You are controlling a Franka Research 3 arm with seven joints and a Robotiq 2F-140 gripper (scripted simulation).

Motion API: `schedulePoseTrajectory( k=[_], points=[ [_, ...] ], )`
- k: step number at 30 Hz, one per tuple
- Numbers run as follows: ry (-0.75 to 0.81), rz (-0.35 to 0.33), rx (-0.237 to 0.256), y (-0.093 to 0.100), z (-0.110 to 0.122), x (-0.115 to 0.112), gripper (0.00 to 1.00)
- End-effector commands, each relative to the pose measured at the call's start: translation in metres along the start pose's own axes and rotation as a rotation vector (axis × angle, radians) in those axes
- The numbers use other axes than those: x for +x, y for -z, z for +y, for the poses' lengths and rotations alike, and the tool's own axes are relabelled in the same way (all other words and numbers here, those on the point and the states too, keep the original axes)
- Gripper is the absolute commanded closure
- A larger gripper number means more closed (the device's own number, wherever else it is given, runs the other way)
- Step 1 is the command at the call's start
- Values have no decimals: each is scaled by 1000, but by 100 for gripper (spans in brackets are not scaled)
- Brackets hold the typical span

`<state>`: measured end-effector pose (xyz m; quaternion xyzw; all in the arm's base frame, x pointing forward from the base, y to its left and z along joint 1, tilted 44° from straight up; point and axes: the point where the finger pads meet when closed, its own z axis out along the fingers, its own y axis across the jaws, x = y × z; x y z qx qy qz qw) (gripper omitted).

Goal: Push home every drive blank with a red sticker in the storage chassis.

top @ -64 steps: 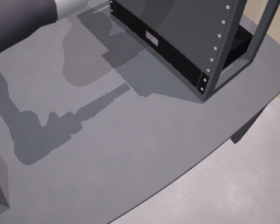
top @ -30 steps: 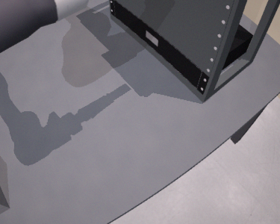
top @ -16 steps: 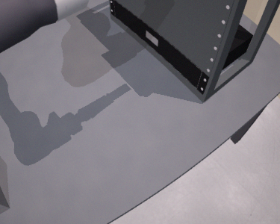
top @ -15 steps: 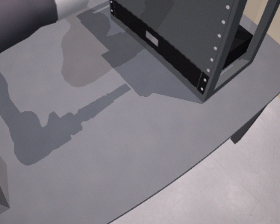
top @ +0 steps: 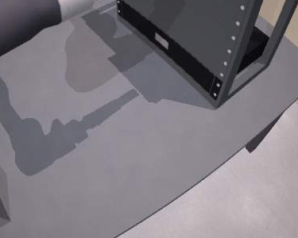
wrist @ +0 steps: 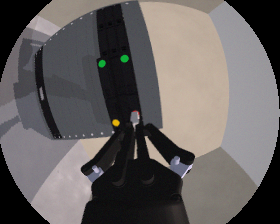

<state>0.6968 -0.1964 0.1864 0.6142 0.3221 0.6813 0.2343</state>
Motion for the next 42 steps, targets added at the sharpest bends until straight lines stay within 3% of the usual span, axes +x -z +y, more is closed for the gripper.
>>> schedulePoseTrajectory(
  k=[1, 42],
  points=[
    [-5, -1, 0, 0, 0, 0, 100],
    [-5, -1, 0, -10, 0, 0, 100]
  ],
)
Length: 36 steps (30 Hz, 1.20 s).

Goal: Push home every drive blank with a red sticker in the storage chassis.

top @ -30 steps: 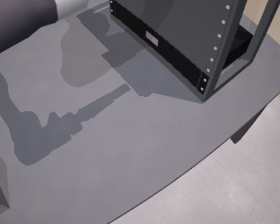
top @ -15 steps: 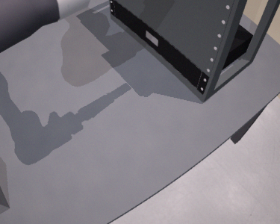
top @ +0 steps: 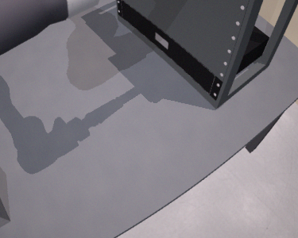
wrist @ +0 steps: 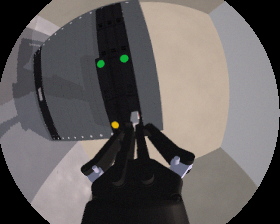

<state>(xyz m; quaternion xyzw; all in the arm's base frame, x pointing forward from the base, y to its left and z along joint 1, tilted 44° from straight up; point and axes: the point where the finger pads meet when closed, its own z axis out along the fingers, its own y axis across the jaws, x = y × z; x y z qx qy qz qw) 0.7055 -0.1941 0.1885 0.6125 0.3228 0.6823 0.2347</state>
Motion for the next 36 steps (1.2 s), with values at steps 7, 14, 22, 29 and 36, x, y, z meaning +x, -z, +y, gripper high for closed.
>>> schedulePoseTrajectory(
  k=[7, 14, 22, 29, 36],
  points=[
    [-7, -5, 1, -10, -2, -3, 100],
    [-7, -5, 1, -11, -2, -3, 100],
    [-7, -5, 1, -15, -2, -3, 100],
    [-7, -5, 1, -21, -2, -4, 100],
    [-7, -5, 1, -21, -2, -4, 100]
  ],
)
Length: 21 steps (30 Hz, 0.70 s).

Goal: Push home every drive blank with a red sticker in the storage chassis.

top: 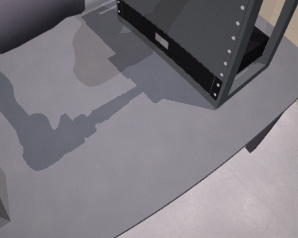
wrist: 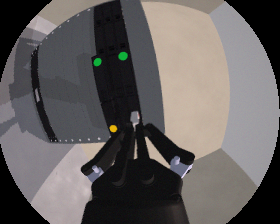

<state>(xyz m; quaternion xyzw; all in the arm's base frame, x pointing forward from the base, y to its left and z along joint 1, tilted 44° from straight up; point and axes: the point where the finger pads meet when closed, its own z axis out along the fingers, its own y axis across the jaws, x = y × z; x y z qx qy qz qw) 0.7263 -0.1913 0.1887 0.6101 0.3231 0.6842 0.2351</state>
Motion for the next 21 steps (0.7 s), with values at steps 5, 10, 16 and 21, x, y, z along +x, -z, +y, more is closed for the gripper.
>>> schedulePoseTrajectory(
  k=[5, 10, 16, 21],
  points=[
    [-9, -10, 3, -2, -3, -4, 100],
    [-9, -10, 3, -3, -3, -5, 100],
    [-9, -10, 3, -3, -3, -5, 100],
    [-9, -10, 3, -4, -3, -4, 100]
  ],
)
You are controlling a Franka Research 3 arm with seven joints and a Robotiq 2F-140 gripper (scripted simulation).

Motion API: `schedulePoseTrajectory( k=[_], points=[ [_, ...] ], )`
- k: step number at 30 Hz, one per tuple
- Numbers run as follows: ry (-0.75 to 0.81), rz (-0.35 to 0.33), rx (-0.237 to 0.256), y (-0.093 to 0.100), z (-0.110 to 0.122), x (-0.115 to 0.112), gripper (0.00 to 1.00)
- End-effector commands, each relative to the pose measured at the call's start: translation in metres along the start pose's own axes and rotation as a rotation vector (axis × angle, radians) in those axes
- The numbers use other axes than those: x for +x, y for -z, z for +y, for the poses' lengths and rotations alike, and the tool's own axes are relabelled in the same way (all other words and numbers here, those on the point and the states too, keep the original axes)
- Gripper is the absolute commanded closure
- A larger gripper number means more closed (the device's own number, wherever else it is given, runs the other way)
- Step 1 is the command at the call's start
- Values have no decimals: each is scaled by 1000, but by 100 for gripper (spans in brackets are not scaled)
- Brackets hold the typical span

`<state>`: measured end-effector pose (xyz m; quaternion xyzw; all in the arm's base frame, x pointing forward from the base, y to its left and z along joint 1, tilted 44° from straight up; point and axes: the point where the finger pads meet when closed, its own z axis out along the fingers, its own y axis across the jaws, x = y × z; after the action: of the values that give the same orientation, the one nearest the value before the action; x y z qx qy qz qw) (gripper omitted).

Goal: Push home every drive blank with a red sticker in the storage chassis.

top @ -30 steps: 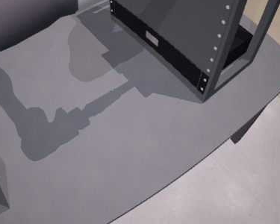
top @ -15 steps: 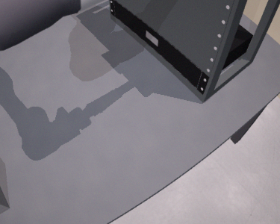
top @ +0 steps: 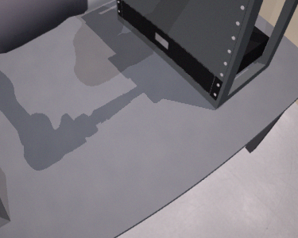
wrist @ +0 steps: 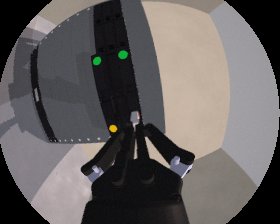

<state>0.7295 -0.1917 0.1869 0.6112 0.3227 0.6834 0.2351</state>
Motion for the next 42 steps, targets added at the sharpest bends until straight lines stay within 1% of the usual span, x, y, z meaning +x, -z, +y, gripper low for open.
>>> schedulePoseTrajectory(
  k=[1, 42],
  points=[
    [-8, -8, 3, -2, -2, -2, 100],
    [-8, -8, 3, -9, -2, 0, 100]
  ],
)
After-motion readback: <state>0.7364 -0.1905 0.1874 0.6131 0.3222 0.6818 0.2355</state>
